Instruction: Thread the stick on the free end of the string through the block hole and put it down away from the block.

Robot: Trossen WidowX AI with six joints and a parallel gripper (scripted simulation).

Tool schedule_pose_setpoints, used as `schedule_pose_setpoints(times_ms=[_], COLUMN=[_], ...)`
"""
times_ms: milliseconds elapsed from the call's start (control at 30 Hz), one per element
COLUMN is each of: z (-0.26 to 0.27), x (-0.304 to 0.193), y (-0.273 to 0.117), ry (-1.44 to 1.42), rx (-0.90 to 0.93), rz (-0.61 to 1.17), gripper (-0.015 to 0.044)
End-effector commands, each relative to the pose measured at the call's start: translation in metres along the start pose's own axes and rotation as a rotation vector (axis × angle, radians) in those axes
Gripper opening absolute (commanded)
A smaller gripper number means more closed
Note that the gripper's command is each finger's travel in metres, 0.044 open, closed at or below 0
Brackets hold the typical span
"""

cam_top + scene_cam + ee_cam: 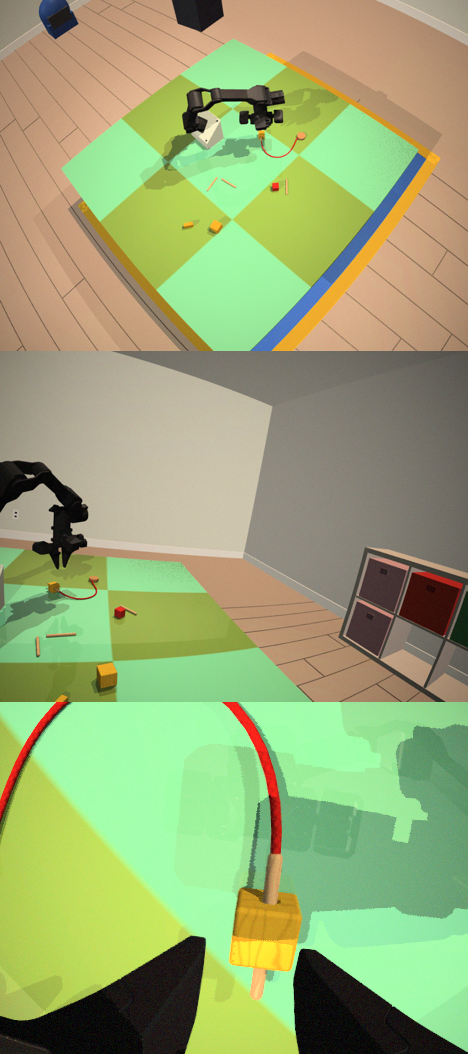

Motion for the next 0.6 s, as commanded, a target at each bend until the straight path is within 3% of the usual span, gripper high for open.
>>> schedule_pose_setpoints(times_ms=[0, 100, 567], z=[-0.007, -0.013, -0.012], x=[-0.035, -0.056, -0.056], y=[0.005, 0.006, 0.021], ry=[-0.019, -0.022, -0.022], rx=[-0.025, -0.035, -0.034], rz=[0.006, 0.009, 0.009], gripper=[0.012, 0.012, 0.012])
Point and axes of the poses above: the point midway between the two fingers, 35 mm back from their tips, its own y axis out along the fingers, its own z axis across the jaws, x = y × z, the point moved 2 cm from there along -y, back along the fingers, and after that the axes turned 6 degrees about y, right-handed, at the moved point
